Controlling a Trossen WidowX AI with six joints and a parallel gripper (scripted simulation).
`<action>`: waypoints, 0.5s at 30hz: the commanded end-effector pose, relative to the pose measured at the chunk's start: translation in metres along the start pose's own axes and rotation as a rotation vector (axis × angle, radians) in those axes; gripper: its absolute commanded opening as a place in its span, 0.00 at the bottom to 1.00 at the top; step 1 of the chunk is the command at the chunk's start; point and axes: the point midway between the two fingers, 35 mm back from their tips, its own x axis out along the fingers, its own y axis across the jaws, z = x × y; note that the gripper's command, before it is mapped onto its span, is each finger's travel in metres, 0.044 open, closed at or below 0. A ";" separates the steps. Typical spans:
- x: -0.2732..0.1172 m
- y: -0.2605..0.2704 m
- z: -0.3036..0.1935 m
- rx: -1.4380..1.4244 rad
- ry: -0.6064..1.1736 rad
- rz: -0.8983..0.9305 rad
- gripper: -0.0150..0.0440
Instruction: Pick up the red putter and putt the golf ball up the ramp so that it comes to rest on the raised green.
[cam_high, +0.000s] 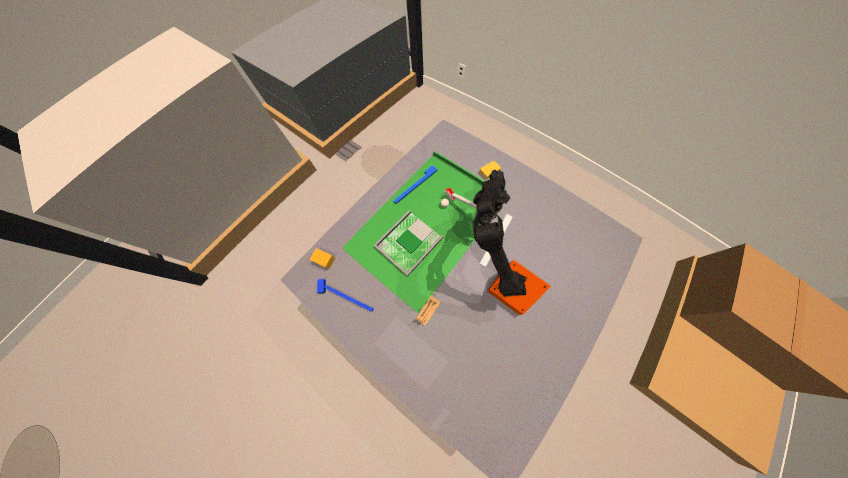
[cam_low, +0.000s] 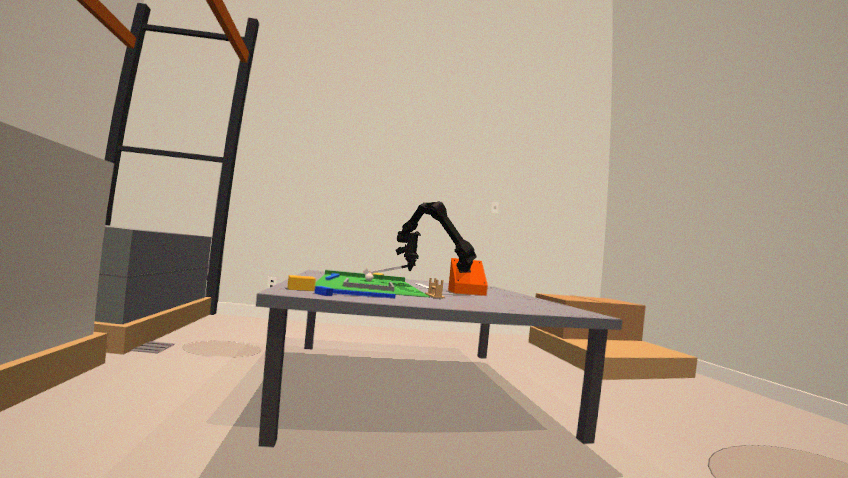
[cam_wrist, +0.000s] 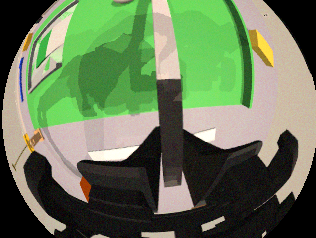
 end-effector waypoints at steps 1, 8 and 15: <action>-0.001 0.000 0.000 0.000 -0.001 0.000 0.25; -0.001 0.000 0.000 0.000 -0.001 0.000 0.25; 0.001 -0.017 0.001 0.003 -0.005 0.000 0.25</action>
